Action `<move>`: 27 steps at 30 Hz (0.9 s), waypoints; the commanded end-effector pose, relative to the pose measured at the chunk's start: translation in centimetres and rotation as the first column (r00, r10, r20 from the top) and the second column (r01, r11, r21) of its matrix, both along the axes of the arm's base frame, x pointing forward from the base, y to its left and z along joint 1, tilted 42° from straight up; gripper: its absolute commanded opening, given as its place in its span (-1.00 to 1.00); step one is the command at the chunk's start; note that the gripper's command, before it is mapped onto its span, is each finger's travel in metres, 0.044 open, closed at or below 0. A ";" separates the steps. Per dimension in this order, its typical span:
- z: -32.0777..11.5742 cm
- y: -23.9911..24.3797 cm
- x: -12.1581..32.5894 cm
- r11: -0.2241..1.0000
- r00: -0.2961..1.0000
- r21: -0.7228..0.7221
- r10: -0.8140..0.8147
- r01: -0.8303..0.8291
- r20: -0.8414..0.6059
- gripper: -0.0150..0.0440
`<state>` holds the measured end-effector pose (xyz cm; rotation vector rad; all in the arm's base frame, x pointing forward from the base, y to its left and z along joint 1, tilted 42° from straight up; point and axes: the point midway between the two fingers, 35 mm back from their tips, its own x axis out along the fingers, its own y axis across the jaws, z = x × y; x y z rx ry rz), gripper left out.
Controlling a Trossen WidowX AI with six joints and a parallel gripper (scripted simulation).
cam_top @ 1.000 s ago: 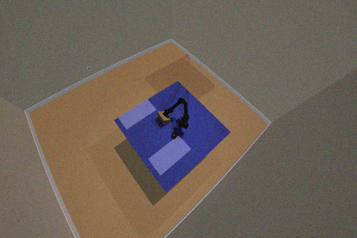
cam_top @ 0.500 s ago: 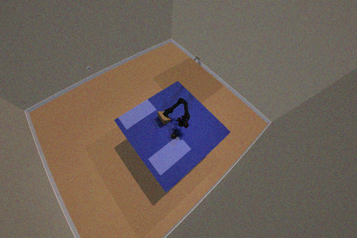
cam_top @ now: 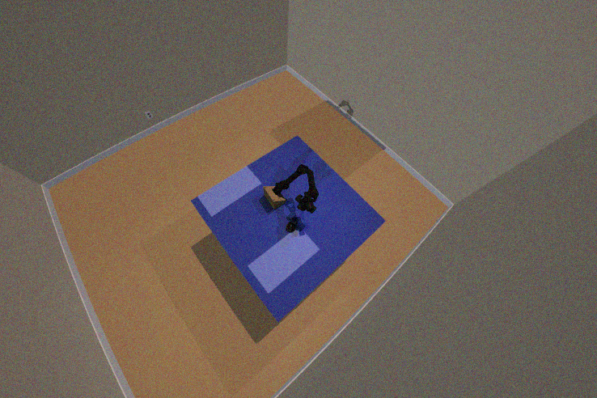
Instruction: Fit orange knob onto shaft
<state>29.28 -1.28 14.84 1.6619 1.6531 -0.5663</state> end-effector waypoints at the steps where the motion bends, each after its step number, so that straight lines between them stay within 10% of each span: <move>1: -0.6 -0.8 0.4 1.000 1.000 -0.006 -0.003 0.003 0.003 -0.49; 27: -7.0 -5.2 3.0 1.000 1.000 -0.013 -0.003 0.003 0.005 -0.49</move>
